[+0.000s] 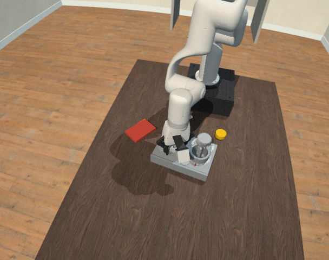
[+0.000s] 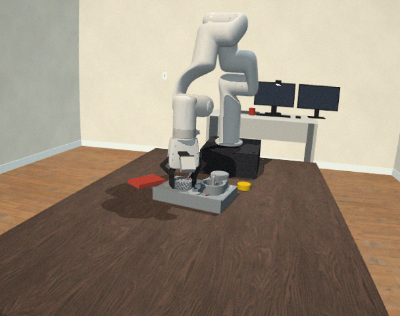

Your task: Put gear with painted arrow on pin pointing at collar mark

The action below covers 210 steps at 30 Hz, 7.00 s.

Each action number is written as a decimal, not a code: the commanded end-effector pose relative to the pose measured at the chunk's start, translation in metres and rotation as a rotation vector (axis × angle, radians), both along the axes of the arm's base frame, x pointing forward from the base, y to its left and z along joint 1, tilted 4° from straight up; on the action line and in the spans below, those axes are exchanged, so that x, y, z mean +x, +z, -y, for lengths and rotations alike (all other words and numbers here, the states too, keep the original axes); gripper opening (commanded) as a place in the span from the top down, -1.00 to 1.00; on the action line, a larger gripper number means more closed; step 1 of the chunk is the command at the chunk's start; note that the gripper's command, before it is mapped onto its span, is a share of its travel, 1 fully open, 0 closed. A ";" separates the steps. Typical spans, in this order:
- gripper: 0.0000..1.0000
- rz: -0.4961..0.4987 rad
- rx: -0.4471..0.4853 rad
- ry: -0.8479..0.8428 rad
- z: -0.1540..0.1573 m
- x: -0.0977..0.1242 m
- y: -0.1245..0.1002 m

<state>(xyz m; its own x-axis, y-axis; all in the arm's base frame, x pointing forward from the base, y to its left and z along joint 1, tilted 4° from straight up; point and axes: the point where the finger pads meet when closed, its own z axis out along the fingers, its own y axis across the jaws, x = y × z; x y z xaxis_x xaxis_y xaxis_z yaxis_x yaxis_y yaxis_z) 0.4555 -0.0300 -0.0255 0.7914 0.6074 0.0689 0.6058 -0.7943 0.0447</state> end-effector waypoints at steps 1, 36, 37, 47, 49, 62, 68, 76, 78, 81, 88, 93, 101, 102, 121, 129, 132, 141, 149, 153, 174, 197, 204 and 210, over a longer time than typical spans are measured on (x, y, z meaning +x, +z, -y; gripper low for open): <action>1.00 -0.005 0.001 0.001 0.000 -0.002 -0.001; 1.00 -0.005 0.001 0.001 0.000 -0.005 0.033; 1.00 -0.005 0.001 0.001 0.000 -0.005 0.035; 1.00 -0.005 0.001 0.001 0.000 -0.006 0.053; 1.00 -0.005 0.001 0.001 0.000 -0.007 0.058; 1.00 -0.005 0.001 0.001 0.000 -0.008 0.073; 1.00 -0.005 0.001 0.001 0.000 -0.008 0.074; 1.00 -0.005 0.001 0.001 0.000 -0.008 0.074; 1.00 -0.005 0.001 0.001 0.000 -0.008 0.074; 1.00 -0.005 0.001 0.001 0.000 -0.008 0.074; 1.00 -0.006 0.001 0.001 -0.078 -0.015 0.074; 1.00 -0.005 0.001 0.000 -0.098 -0.019 0.074; 1.00 -0.005 0.002 -0.017 -0.098 -0.019 0.074; 1.00 -0.005 0.003 -0.023 -0.098 -0.019 0.074; 1.00 -0.008 0.030 -0.374 -0.099 -0.019 0.074; 1.00 -0.010 0.053 -0.659 -0.099 -0.019 0.074; 1.00 -0.010 0.056 -0.696 -0.099 -0.019 0.074; 1.00 -0.012 0.082 -1.019 -0.099 -0.019 0.074; 1.00 -0.013 0.095 -1.193 -0.099 -0.019 0.074; 1.00 -0.013 0.102 -1.280 -0.099 -0.019 0.074; 1.00 -0.014 0.111 -1.395 -0.099 -0.019 0.074; 1.00 -0.014 0.111 -1.395 -0.101 -0.016 0.057; 1.00 -0.014 0.111 -1.395 -0.101 -0.016 0.054; 1.00 -0.014 0.111 -1.395 -0.101 -0.016 0.054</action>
